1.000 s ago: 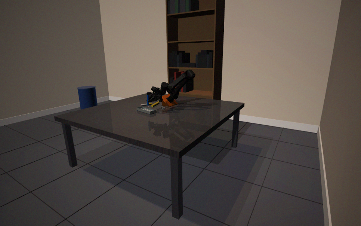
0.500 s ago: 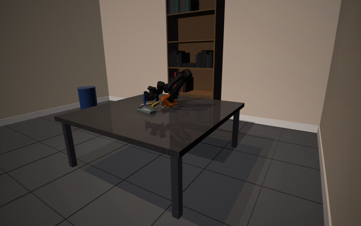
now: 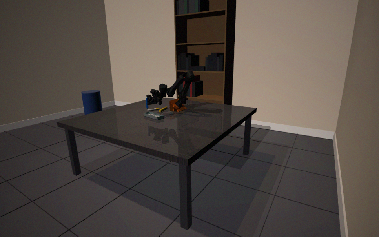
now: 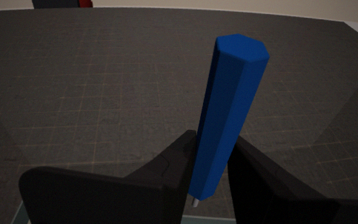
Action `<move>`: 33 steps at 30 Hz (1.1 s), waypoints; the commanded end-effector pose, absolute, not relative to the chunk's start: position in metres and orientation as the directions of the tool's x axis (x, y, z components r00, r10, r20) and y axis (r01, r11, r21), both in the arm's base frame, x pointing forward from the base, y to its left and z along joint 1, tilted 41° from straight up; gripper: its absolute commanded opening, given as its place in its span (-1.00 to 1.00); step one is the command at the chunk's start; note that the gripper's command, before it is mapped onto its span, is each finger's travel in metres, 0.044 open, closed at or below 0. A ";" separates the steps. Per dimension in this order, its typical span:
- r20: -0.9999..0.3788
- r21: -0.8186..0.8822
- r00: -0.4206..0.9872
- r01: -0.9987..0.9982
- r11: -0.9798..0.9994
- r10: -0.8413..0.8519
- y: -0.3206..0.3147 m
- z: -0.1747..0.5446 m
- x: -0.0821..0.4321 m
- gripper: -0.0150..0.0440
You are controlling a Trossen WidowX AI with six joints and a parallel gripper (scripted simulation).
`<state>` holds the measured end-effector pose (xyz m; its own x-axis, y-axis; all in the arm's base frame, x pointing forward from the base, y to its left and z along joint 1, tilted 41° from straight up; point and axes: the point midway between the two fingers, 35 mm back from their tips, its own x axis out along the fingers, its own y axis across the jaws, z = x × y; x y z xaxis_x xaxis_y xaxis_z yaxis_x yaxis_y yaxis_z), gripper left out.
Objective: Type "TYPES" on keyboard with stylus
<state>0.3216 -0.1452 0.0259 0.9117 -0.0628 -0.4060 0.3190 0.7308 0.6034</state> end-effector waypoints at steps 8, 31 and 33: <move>-0.389 0.610 0.919 0.304 0.732 -0.057 -0.175 -0.003 0.300 -0.49; -0.383 0.613 0.922 0.300 0.731 -0.057 -0.166 -0.023 0.296 -0.31; -0.383 0.613 0.922 0.300 0.731 -0.057 -0.166 -0.024 0.296 -0.22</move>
<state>0.2962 -0.1668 -0.0211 0.9239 -0.0541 -0.3788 0.2937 0.7348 0.6114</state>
